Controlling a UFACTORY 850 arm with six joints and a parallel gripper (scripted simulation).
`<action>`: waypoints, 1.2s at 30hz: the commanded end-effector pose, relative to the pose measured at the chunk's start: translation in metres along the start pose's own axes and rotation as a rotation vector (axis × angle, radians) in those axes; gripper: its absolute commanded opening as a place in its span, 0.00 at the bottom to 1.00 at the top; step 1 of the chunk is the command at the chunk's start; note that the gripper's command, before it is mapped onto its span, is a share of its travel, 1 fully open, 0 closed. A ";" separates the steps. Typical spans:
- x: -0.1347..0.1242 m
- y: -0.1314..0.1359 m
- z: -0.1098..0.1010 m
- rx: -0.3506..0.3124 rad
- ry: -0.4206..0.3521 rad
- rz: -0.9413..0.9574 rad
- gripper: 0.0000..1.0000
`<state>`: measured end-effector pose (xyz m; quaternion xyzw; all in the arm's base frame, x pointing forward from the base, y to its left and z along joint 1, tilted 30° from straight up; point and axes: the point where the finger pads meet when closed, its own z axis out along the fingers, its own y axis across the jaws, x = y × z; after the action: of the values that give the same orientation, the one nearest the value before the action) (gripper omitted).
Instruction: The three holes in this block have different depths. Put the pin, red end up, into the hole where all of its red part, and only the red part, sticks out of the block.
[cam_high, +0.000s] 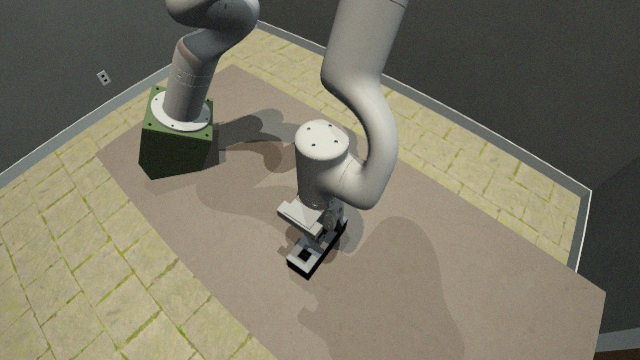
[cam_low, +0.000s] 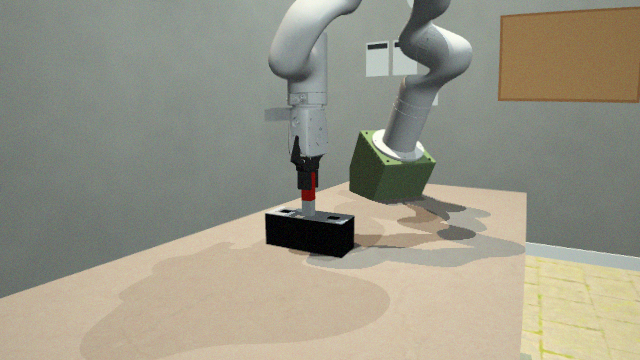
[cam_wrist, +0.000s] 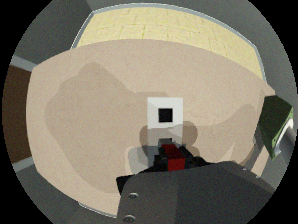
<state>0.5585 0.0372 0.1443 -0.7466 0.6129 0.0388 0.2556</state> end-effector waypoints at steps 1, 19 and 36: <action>0.000 -0.001 -0.001 0.002 0.001 0.000 0.00; 0.000 -0.001 -0.001 0.002 0.001 0.000 0.00; -0.001 0.000 0.003 0.002 0.001 0.000 0.00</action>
<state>0.5587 0.0397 0.1410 -0.7467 0.6129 0.0388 0.2556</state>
